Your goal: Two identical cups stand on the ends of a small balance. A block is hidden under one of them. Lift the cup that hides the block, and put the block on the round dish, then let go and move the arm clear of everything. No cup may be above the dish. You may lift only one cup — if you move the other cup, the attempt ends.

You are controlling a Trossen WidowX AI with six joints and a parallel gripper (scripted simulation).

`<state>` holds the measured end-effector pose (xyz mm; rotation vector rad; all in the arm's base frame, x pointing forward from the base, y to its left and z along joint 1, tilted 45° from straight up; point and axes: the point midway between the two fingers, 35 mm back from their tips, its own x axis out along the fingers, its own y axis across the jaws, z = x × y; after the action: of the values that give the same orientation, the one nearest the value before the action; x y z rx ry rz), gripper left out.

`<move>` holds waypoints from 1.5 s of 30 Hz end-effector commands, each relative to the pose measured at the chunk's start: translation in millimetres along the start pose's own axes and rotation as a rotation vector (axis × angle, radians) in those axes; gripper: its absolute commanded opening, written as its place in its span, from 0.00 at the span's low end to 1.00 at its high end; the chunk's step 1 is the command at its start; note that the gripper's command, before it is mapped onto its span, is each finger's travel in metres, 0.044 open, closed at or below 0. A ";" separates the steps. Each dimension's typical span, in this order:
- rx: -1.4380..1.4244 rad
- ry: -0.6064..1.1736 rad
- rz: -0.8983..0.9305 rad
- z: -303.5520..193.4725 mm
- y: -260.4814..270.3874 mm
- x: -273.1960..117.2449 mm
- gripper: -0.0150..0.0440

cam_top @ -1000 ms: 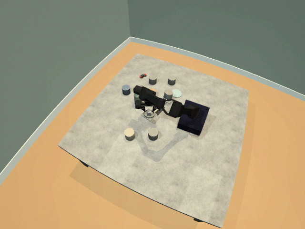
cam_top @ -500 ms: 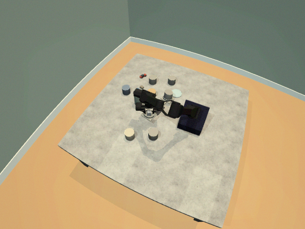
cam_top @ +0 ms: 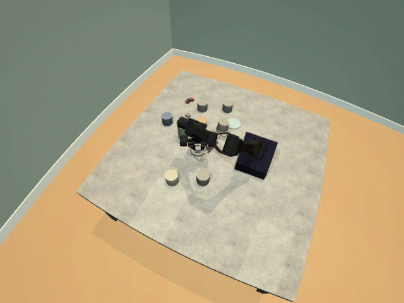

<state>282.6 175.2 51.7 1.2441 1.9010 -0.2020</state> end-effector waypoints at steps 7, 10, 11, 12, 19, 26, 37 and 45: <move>-0.002 -0.008 0.004 3.8 3.7 -51.5 0.25; -0.001 -0.007 0.003 3.1 2.8 -71.0 0.25; -0.001 -0.007 0.003 2.6 2.2 -77.5 0.25; -0.001 -0.006 0.004 2.0 1.6 -84.0 0.25; 0.000 -0.011 0.004 13.9 -1.4 -92.3 0.25; 0.004 -0.037 0.000 74.5 -17.1 -86.8 0.25; 0.009 -0.058 -0.008 161.1 -62.4 -73.7 0.25; 0.010 -0.060 -0.012 213.5 -108.2 -58.7 0.25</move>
<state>323.0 -20.4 -60.0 1.2250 1.8675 -0.2555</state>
